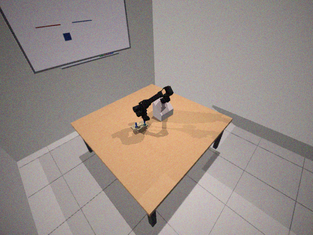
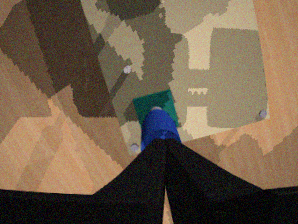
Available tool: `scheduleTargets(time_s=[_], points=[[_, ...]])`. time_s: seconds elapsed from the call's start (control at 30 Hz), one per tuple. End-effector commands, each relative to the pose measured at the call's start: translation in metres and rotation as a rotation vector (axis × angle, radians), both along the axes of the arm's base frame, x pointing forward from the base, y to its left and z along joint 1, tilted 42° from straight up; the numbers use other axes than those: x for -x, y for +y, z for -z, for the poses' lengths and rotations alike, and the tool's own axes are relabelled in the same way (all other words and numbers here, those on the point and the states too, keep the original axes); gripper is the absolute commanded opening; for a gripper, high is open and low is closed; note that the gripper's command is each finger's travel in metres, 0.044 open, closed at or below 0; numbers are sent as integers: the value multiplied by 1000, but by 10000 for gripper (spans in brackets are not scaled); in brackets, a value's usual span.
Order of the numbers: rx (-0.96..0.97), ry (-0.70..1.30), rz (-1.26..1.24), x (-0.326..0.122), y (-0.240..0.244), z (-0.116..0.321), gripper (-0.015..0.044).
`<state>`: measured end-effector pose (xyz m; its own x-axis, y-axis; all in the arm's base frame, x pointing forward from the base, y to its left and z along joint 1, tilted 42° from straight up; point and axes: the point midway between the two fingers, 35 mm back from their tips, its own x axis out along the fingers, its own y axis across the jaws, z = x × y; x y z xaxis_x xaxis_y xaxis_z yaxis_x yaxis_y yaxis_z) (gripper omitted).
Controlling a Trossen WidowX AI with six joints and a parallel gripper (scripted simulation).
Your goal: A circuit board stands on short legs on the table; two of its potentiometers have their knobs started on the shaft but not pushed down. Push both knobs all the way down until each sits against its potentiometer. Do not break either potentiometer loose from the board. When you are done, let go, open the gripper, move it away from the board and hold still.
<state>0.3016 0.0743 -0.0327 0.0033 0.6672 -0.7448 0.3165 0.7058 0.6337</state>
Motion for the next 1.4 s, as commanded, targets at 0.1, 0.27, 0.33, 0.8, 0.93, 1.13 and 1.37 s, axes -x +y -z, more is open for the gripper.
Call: scheduleTargets(time_s=[0.1, 0.27, 0.33, 0.8, 0.93, 1.13, 1.37], points=[[-4, -2, -23, -1, 11, 9, 0], [-4, -2, -23, -1, 12, 10, 0], [-4, -2, -23, -1, 12, 10, 0], [-4, -2, -23, -1, 12, 11, 0], [-4, -2, -23, -1, 12, 11, 0], [-4, -2, -23, -1, 13, 11, 0], [-4, -2, -23, -1, 13, 11, 0]])
